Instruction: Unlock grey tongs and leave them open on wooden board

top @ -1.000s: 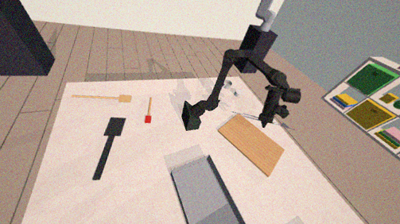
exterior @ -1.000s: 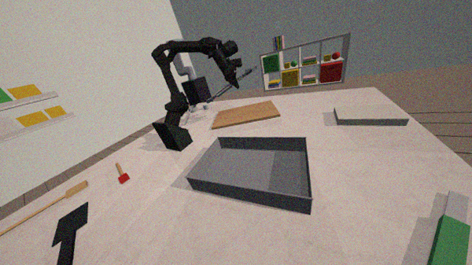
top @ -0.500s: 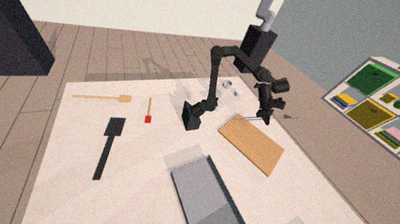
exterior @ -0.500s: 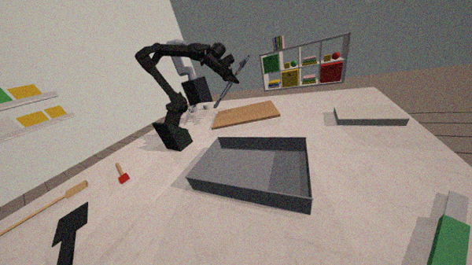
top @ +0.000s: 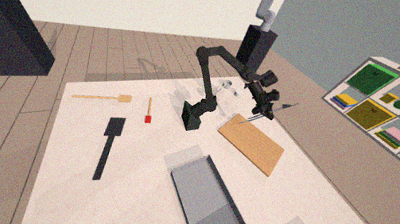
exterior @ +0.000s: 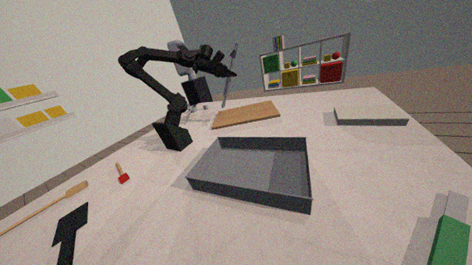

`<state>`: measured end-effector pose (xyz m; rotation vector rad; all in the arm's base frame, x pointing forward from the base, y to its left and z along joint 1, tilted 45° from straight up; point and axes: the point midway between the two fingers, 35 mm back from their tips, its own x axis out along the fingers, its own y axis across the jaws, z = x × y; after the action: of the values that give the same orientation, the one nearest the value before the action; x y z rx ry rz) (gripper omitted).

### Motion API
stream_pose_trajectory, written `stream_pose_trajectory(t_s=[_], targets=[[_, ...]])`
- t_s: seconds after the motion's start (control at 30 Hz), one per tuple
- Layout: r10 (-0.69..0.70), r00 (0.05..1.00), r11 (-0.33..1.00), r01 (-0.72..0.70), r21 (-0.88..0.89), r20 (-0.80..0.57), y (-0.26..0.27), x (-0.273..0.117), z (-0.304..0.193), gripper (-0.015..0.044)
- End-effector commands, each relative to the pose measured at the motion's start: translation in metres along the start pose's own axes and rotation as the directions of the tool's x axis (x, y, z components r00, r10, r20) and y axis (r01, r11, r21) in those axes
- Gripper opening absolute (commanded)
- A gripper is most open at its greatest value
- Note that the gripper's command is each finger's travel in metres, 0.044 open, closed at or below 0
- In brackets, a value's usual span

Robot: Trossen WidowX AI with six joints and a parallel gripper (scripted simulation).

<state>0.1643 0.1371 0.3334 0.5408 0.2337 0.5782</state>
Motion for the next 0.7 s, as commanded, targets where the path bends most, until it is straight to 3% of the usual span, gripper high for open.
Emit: stream_pose_trajectory(t_s=[0.0,0.67], targets=[[0.014,0.994,0.996,-0.023,0.085,0.109,-0.0038,-0.0097,0.0074,-0.015],[0.018,0.99,0.993,-0.034,0.113,0.142,-0.0052,-0.0129,0.0092,-0.015]])
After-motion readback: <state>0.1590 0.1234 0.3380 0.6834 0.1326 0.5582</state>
